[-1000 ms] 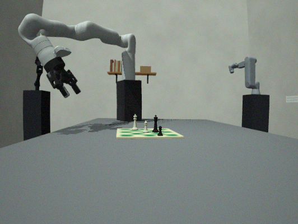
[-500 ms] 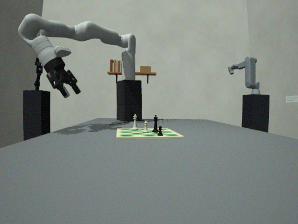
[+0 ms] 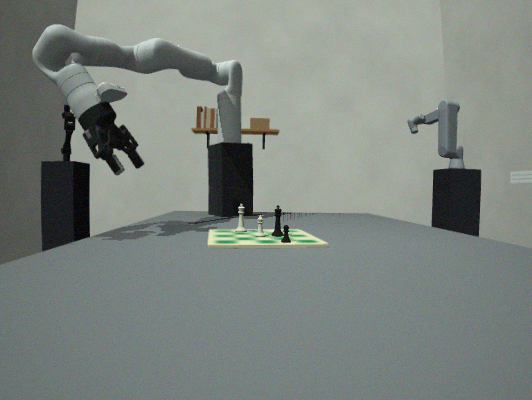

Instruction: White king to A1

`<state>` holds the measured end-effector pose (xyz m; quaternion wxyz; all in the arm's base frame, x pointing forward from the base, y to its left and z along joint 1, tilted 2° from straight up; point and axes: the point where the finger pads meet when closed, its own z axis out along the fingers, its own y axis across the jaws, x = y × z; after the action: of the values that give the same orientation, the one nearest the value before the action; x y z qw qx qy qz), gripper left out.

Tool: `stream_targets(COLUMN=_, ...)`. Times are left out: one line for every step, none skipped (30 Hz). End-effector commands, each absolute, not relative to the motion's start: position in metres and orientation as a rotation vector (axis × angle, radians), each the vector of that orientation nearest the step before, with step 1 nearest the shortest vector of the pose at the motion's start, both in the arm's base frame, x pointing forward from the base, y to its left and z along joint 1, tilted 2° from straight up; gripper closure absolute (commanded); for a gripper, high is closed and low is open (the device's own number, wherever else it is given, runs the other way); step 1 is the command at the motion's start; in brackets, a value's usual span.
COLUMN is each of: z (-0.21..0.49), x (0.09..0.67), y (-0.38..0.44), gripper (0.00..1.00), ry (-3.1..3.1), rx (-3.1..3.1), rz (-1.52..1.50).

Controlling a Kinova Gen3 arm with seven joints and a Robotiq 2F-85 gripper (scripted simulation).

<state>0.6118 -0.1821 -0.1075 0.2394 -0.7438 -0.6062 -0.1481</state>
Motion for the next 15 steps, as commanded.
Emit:
stream_targets(z=-0.1059, x=0.6128, y=-0.1824, gripper=0.00, ry=-1.662, rx=-2.037, rz=-0.407)
stream_targets(z=-0.1059, x=0.6128, y=-0.1824, gripper=0.00, ry=-1.662, rx=-2.037, rz=-0.407)
stream_targets(z=-0.1059, x=0.6128, y=-0.1824, gripper=0.00, ry=-1.662, rx=-2.037, rz=-0.407)
stream_targets(z=-0.1059, x=0.6128, y=-0.1824, gripper=0.00, ry=-1.662, rx=-2.037, rz=-0.407)
stream_targets(z=-0.1059, x=0.6128, y=-0.1824, gripper=0.00, ry=-1.662, rx=-2.037, rz=-0.407)
stream_targets(z=-0.1059, x=0.6128, y=-0.1824, gripper=0.00, ry=-1.662, rx=-2.037, rz=-0.407)
stream_targets(z=-0.1059, x=0.6128, y=-0.1824, gripper=0.00, ry=-1.662, rx=-2.037, rz=-0.407)
stream_targets(z=-0.1059, x=0.6128, y=-0.1824, gripper=0.00, ry=-1.662, rx=-2.037, rz=-0.407)
stream_targets(z=-0.1059, x=0.6128, y=-0.1824, gripper=0.00, ry=-1.662, rx=-2.037, rz=-0.407)
stream_targets(z=-0.1058, x=0.6128, y=-0.1824, gripper=0.00, ry=-1.662, rx=-2.037, rz=-0.407)
stream_targets(z=-0.1054, x=0.6128, y=-0.1824, gripper=0.00, ry=-1.662, rx=-2.037, rz=-0.407)
stream_targets(z=-0.1047, x=0.6128, y=-0.1824, gripper=0.00, ry=-1.662, rx=-2.037, rz=-0.407)
stream_targets(z=-0.1036, x=0.6128, y=-0.1824, gripper=0.00, ry=-1.662, rx=-2.037, rz=-0.407)
stream_targets(z=-0.1036, x=0.6128, y=-0.1824, gripper=0.00, ry=-1.662, rx=-2.037, rz=-0.407)
stream_targets(z=-0.1036, x=0.6128, y=-0.1824, gripper=0.00, ry=-1.662, rx=-2.037, rz=-0.407)
